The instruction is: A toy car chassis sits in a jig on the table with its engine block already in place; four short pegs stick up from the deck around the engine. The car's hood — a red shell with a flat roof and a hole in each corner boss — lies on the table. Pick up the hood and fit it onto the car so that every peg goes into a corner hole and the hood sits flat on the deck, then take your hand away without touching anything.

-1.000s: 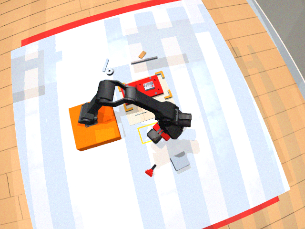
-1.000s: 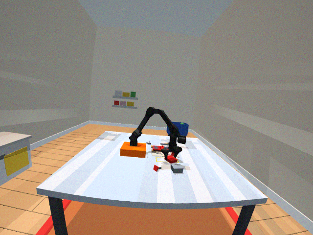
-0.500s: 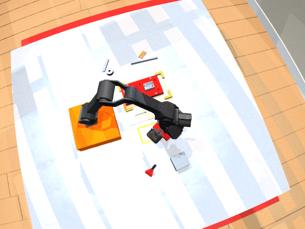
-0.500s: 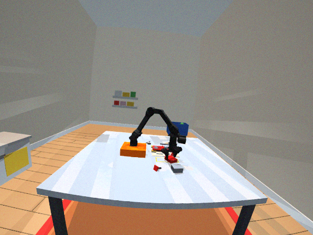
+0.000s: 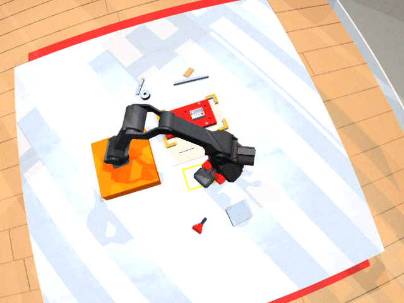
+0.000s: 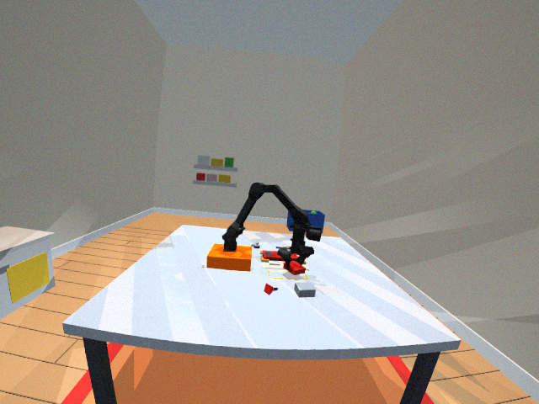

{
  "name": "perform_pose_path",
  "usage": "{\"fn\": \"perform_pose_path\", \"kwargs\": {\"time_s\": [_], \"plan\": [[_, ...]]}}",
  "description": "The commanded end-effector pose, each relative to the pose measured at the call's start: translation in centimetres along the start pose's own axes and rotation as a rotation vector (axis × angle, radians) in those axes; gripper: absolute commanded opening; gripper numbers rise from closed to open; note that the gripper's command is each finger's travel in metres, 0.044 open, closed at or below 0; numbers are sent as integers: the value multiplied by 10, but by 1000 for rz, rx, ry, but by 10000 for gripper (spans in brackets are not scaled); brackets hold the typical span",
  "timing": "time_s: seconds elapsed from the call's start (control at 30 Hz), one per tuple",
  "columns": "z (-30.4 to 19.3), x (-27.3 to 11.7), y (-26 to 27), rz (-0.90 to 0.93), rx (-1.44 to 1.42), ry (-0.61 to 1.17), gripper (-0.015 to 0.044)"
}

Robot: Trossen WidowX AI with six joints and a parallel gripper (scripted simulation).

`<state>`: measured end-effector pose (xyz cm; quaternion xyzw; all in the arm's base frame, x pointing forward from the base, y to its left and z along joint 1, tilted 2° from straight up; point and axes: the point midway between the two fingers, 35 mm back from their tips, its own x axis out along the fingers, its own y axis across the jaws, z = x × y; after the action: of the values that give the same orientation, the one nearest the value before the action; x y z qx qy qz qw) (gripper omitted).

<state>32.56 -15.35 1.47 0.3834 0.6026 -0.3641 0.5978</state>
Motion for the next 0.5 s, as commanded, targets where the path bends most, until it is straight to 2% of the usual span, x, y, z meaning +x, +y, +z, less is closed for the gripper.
{"fn": "perform_pose_path", "kwargs": {"time_s": [0.0, 0.47], "plan": [[2, -20, 1, 6, -2, -8, 0], [1, -64, 1, 6, -2, -8, 0]]}}
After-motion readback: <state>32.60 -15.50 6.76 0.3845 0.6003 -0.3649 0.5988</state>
